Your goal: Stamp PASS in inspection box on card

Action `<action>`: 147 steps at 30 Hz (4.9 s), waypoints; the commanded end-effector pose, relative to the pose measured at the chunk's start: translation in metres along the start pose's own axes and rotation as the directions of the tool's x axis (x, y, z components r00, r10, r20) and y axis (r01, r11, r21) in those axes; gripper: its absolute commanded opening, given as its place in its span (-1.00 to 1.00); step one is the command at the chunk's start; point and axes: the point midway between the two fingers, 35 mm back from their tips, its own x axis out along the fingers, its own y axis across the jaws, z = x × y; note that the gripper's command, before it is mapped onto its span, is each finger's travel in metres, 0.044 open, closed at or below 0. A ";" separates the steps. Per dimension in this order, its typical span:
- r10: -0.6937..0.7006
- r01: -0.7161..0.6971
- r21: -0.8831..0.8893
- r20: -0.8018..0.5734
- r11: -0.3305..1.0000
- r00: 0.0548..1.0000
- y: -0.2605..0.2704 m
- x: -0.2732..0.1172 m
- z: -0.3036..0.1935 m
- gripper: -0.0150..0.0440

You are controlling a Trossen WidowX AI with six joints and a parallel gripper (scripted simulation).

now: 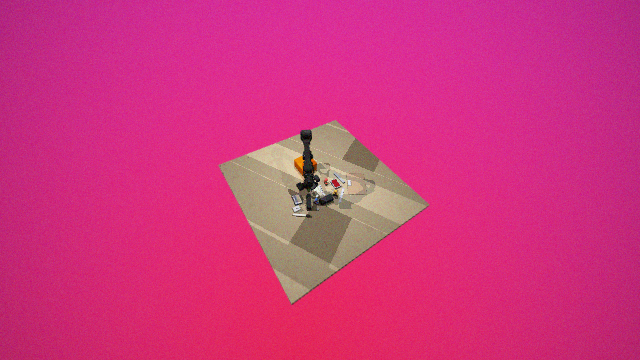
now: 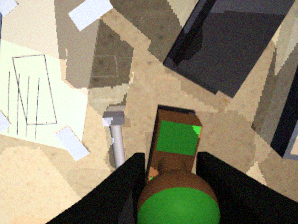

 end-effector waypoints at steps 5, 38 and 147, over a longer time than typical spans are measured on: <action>0.000 0.000 0.005 0.005 1.000 1.000 0.000 -0.006 0.001 -0.49; 0.001 -0.001 0.005 0.005 1.000 1.000 0.000 -0.022 0.001 -0.49; 0.030 -0.030 0.003 0.010 1.000 1.000 0.250 -0.023 0.052 -0.49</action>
